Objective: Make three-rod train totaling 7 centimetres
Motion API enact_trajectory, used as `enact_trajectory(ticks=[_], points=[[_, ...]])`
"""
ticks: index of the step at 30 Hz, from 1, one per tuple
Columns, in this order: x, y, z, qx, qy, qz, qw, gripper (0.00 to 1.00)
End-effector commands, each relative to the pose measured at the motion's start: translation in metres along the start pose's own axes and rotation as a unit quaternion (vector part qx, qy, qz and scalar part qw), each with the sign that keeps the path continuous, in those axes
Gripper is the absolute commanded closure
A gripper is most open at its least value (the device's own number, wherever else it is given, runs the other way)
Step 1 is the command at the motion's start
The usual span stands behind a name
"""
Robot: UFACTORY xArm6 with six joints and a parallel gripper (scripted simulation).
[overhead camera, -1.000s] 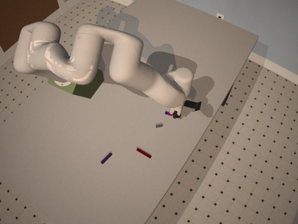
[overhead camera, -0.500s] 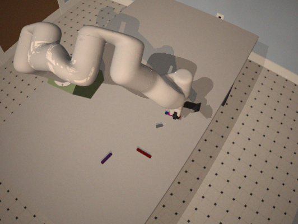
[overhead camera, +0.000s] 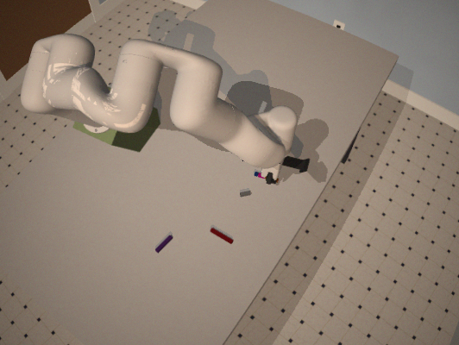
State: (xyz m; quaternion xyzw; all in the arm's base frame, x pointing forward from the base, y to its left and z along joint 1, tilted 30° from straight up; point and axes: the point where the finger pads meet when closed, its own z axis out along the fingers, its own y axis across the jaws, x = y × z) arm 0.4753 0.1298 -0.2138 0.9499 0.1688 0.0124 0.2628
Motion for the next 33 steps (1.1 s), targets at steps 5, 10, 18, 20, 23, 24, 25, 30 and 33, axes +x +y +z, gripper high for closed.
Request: enact_trajectory(ticks=[5, 10, 18, 20, 23, 24, 25, 30, 33], points=[[0.0018, -0.0001, -0.0017, 0.0, 0.002, 0.0, 1.0, 0.96], [0.0018, -0.0001, -0.0017, 0.0, 0.002, 0.0, 1.0, 0.96], [0.0018, -0.0001, -0.0017, 0.0, 0.002, 0.0, 1.0, 0.96], [0.0018, -0.0001, -0.0017, 0.0, 0.002, 0.0, 1.0, 0.92], [0.0018, -0.0001, -0.0017, 0.0, 0.002, 0.0, 1.0, 0.88], [0.0018, -0.0001, -0.0017, 0.0, 0.002, 0.0, 1.0, 0.88], [0.0018, -0.0001, -0.0017, 0.0, 0.002, 0.0, 1.0, 0.88], [0.0018, -0.0001, -0.0017, 0.0, 0.002, 0.0, 1.0, 0.8], [0.0018, -0.0001, -0.0017, 0.0, 0.002, 0.0, 1.0, 0.8]])
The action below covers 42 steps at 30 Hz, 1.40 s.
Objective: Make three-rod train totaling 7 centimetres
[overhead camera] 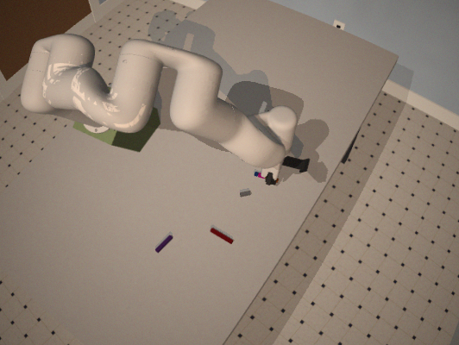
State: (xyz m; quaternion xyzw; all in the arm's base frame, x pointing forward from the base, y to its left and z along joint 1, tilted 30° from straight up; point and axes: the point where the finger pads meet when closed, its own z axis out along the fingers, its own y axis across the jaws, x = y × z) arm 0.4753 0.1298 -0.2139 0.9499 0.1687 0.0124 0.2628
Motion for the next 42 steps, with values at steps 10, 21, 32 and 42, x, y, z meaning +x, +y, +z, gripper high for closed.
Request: enact_trajectory(ticks=[10, 21, 32, 42], points=[[0.002, 0.0, -0.002, 0.0, 0.002, 0.0, 1.0, 0.76], [0.002, 0.0, -0.019, 0.0, 0.002, 0.0, 1.0, 0.76], [0.002, 0.0, -0.067, 0.0, 0.002, 0.0, 1.0, 0.76], [0.001, 0.0, -0.092, 0.0, 0.002, 0.0, 1.0, 0.76]])
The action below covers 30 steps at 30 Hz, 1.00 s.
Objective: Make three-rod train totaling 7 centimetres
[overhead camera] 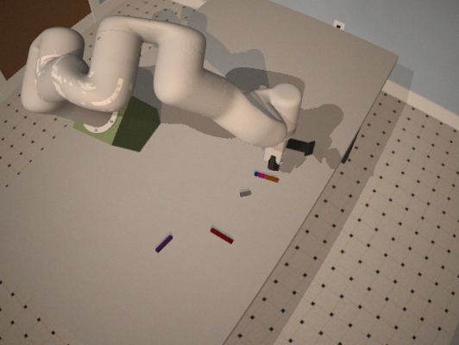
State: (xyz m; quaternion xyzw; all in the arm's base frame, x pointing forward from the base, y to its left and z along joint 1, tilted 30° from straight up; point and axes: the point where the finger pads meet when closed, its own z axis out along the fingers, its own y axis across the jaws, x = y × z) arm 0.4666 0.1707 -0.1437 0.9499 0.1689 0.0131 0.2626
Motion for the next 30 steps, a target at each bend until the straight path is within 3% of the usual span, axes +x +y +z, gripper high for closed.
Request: enact_trajectory(ticks=[1, 2, 30], points=[[0.0008, 0.0003, -0.0101, 0.0, 0.001, 0.0, 1.0, 0.76], [0.0008, 0.0003, -0.0101, 0.0, 0.001, 0.0, 1.0, 0.0], [0.0008, 0.0003, -0.0168, 0.0, 0.001, 0.0, 1.0, 0.0]])
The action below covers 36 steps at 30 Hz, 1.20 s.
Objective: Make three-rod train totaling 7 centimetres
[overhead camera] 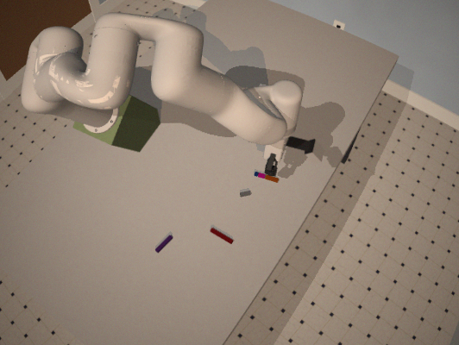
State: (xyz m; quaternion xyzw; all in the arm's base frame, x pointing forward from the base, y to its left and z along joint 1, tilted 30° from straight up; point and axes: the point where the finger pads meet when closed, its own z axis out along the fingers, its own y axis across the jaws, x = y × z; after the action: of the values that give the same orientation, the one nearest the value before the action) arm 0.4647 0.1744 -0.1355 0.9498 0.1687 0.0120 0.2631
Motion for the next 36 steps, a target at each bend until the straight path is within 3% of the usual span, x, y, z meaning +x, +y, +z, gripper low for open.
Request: enact_trajectory(ticks=[1, 19, 36], points=[[0.002, 0.0, -0.01, 0.001, 0.002, 0.0, 1.0, 0.0], [0.002, 0.0, -0.082, 0.001, 0.002, 0.0, 1.0, 0.0], [0.002, 0.0, -0.087, 0.001, 0.002, 0.0, 1.0, 0.0]])
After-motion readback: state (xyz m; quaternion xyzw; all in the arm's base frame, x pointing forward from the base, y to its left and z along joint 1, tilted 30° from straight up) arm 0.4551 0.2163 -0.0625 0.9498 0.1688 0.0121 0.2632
